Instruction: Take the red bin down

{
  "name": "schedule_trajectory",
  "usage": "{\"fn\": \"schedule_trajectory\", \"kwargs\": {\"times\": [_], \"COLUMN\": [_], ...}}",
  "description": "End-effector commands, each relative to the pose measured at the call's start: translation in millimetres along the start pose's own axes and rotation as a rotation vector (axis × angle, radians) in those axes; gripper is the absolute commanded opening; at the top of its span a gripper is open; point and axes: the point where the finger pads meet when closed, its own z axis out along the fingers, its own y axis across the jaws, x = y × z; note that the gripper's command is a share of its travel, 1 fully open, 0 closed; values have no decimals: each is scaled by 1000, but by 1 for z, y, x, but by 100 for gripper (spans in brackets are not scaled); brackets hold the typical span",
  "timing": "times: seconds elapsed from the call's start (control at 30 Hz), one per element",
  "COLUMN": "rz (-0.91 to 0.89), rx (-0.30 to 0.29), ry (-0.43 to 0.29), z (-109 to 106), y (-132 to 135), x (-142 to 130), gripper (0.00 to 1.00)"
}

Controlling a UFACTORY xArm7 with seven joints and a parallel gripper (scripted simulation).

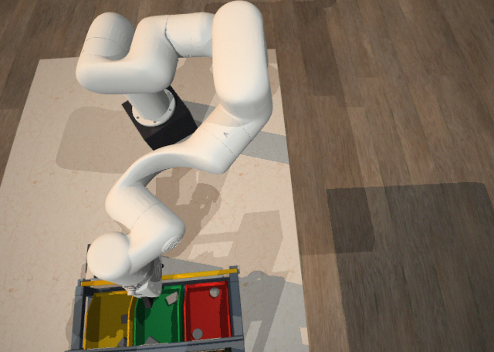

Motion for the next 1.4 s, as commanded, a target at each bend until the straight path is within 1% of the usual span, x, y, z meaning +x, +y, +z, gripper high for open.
{"fn": "schedule_trajectory", "kwargs": {"times": [0.0, 1.07, 1.23, 1.37], "rz": [0, 0, 0, 0], "rx": [4, 4, 4, 4], "ry": [0, 0, 0, 0], "z": [-3, -5, 5, 5], "y": [-1, -1, -1, -1], "x": [0, 0, 0, 0], "gripper": [47, 47, 47, 47]}}
